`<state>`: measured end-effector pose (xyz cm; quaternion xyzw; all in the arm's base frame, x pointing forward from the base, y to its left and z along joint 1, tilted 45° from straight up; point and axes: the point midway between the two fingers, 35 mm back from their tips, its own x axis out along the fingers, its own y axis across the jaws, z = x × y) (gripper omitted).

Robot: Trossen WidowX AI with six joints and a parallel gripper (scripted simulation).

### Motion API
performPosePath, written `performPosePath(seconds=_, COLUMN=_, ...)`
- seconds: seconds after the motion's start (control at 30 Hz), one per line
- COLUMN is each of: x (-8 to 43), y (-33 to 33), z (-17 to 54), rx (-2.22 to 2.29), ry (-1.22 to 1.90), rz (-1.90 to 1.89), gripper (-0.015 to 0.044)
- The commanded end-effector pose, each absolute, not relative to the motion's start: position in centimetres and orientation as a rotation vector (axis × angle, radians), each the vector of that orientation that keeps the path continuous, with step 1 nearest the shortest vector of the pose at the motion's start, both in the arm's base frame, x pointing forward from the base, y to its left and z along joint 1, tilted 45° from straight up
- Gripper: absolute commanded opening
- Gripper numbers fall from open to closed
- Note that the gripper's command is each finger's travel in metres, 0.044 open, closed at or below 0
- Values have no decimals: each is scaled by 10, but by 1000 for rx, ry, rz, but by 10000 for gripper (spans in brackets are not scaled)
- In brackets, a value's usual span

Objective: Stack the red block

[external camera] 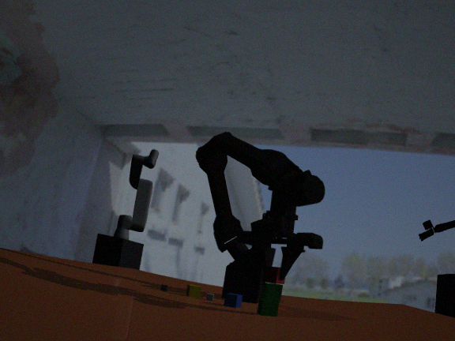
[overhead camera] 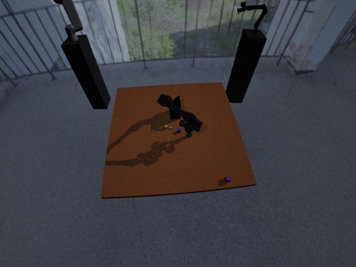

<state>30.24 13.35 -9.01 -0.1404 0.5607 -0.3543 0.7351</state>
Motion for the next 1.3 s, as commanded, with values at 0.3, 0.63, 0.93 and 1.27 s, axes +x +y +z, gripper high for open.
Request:
performPosePath(seconds=0.3, x=303, y=132, z=-92, rx=-313, ry=1227, rz=-774, gripper=0)
performPosePath(seconds=0.63, x=303, y=131, z=-93, rx=-314, ry=1227, rz=-774, gripper=0)
performPosePath(seconds=0.93, x=303, y=132, z=-92, rx=-309, ry=1230, rz=-776, gripper=26)
performPosePath(seconds=1.27, x=303, y=132, z=-92, rx=-309, ry=1230, rz=-776, gripper=289)
